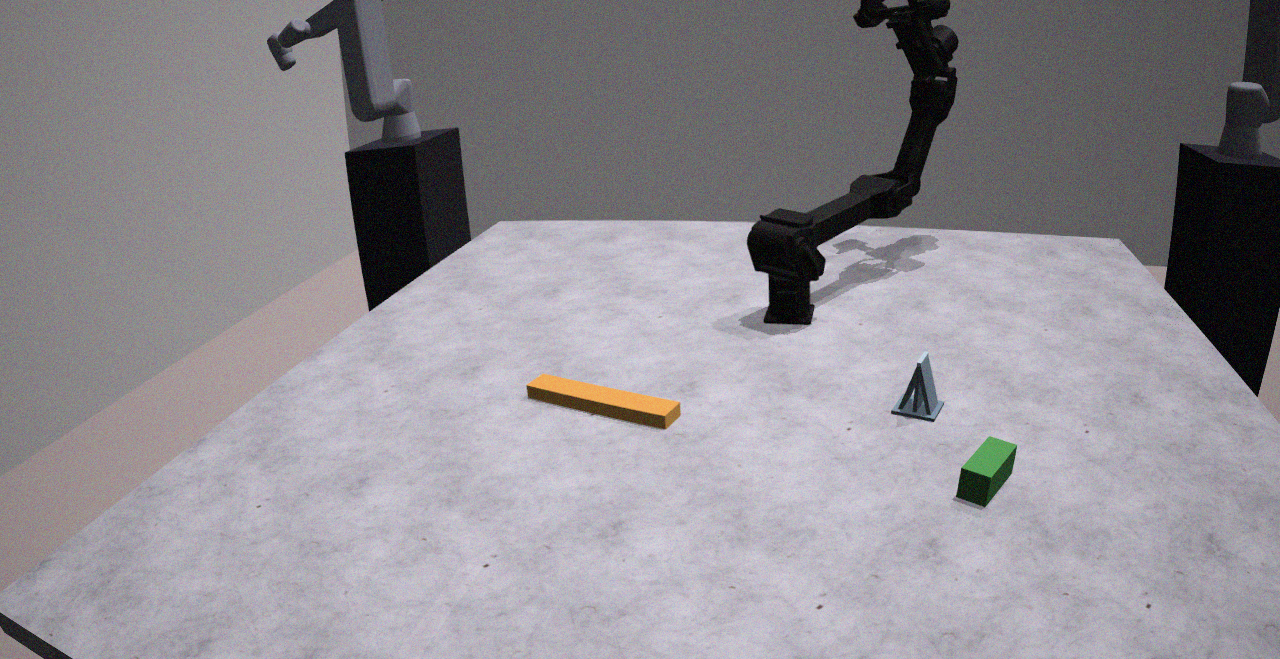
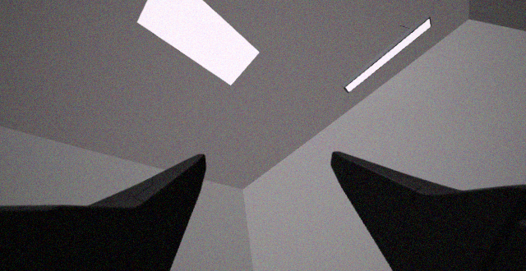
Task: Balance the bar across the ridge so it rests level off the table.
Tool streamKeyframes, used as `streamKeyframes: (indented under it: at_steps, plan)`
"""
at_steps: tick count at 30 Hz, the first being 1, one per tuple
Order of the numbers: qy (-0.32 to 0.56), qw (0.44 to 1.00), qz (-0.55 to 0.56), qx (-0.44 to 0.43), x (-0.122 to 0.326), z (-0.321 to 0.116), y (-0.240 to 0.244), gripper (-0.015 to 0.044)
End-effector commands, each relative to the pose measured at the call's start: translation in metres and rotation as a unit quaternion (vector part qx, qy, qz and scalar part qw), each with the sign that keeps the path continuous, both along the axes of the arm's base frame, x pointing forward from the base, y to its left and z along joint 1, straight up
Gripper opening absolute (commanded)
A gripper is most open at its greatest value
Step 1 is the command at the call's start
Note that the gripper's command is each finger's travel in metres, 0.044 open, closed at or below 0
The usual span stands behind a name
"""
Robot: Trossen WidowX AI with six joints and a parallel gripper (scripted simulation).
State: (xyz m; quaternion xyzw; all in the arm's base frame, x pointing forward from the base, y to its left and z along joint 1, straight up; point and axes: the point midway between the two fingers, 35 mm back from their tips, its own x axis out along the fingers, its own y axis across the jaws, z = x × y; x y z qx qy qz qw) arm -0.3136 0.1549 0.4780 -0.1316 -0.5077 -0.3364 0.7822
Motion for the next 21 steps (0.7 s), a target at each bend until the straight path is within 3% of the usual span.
streamKeyframes:
  at_steps: [1, 4, 21]
  plan:
    - [0.001, 1.000, 0.000, 0.000, 0.001, 0.001, 0.000, 0.0374]
    - [0.019, 1.000, -0.006, 0.004, 0.011, 0.008, -0.006, 0.0315]
    - [0.249, 0.963, -0.092, 0.036, 0.145, 0.076, -0.077, 0.0315]
